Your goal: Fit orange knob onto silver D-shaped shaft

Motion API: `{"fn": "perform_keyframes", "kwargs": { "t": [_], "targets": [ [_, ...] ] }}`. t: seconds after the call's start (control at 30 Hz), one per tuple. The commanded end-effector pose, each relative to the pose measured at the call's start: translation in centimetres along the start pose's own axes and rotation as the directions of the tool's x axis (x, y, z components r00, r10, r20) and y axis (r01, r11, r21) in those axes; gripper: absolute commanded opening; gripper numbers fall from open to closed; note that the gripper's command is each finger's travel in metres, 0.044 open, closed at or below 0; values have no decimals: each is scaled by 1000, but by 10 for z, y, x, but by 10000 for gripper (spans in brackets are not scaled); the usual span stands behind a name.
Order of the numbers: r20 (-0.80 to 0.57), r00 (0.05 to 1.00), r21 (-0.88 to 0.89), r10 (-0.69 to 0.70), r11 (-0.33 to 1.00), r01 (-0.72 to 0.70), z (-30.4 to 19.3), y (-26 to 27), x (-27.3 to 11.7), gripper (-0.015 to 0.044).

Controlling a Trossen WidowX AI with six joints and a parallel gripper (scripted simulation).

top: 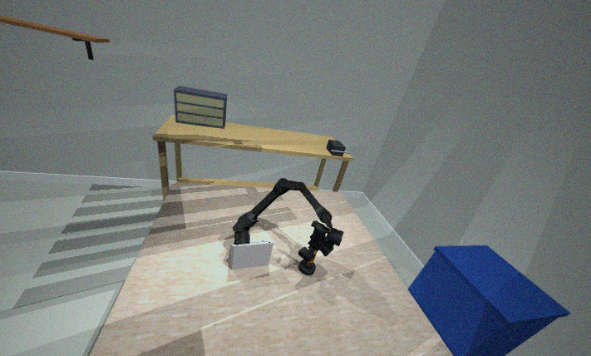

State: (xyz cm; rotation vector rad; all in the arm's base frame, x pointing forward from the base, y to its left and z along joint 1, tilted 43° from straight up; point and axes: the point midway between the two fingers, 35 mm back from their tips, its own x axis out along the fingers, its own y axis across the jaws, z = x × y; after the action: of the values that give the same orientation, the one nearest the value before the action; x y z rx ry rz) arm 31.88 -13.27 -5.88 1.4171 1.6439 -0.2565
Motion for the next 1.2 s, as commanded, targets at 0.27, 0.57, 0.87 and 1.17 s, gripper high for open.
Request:
{"fn": "perform_keyframes", "kwargs": {
  "t": [0.27, 0.57, 0.87, 1.17],
  "targets": [
    [3, 1000, -4, 4, 1000, -4, 2, -1, 4, 0],
    [3, 1000, -4, 4, 1000, -4, -1, -1, 0, 0],
    [3, 1000, -4, 4, 1000, -4, 0, 0, -2, 0],
    [3, 1000, -4, 4, 1000, -4, 2, 0, 1, 0]
  ]
}}
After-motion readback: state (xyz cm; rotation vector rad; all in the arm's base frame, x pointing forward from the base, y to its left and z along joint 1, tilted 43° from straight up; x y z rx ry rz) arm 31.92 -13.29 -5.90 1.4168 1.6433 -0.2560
